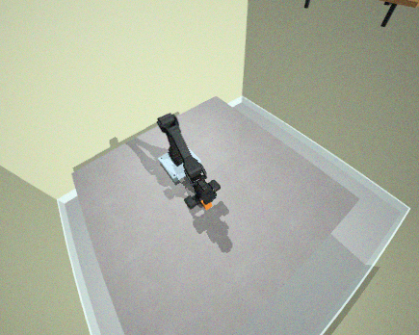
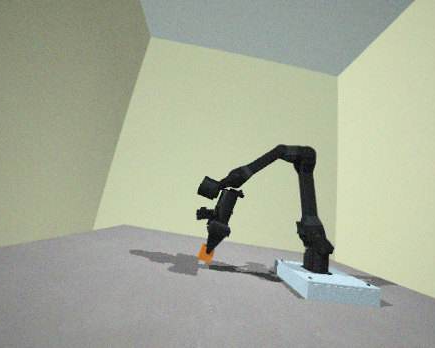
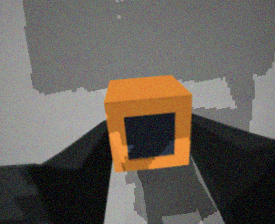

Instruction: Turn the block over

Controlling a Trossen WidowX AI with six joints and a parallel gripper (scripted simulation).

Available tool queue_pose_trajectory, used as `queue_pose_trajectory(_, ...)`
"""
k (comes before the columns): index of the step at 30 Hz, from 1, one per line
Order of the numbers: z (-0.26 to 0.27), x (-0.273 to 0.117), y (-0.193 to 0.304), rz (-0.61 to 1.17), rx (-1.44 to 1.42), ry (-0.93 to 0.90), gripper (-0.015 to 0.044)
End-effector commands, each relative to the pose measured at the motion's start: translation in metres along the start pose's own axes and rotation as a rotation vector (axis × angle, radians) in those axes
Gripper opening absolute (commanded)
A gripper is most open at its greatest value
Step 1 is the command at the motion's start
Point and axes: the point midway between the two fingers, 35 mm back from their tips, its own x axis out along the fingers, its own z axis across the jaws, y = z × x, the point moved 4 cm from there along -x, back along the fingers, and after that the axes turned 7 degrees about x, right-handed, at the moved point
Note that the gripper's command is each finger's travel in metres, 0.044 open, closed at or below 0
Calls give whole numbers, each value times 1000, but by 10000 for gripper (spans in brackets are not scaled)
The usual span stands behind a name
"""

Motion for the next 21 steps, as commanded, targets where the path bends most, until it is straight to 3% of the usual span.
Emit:
queue_pose_trajectory(1, 0, 0, 3, -56, -3, -12, 0)
queue_pose_trajectory(21, -2, 5, 17, -310, -7, -41, 0)
